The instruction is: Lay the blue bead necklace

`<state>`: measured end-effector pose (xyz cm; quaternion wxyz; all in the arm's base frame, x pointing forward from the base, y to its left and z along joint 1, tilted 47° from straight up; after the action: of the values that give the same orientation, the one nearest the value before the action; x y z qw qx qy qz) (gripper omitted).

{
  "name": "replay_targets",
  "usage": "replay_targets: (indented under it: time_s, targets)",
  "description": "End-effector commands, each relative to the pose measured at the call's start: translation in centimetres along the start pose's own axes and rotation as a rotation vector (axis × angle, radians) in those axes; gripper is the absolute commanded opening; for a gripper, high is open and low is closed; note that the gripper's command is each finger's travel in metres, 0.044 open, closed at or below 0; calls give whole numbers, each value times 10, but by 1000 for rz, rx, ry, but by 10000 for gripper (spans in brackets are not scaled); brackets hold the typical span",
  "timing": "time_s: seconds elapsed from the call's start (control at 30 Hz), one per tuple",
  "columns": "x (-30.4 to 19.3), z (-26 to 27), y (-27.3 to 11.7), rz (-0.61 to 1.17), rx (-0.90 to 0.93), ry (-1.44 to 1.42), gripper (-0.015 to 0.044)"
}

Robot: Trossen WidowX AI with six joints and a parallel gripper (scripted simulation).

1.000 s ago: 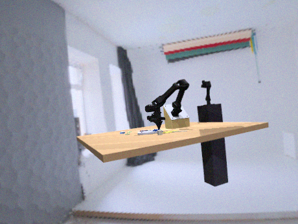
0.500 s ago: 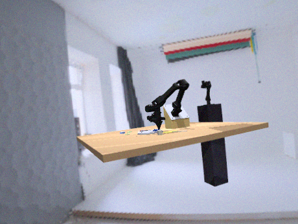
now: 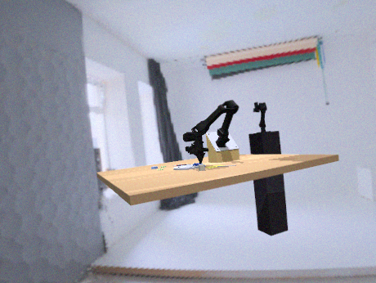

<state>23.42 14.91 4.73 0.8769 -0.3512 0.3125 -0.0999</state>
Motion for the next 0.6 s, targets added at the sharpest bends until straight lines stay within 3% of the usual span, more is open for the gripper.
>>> replay_targets:
  time_s: [0.0,0.37,0.57]
  targets:
    - [0,0,0,0,-1,-1,0]
    - [0,0,0,0,-1,-1,0]
    - [1,0,-14,-1,-3,3,157]
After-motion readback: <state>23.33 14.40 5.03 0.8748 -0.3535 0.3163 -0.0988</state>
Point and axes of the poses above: the point midway between the two fingers, 35 mm back from their tips, its own y axis out along the fingers, its own z axis across the jaws, x = y × z, the point moved 1 cm from there along -y, back along the fingers, and after that the axes turned 9 degrees about -y, right-handed, at the moved point
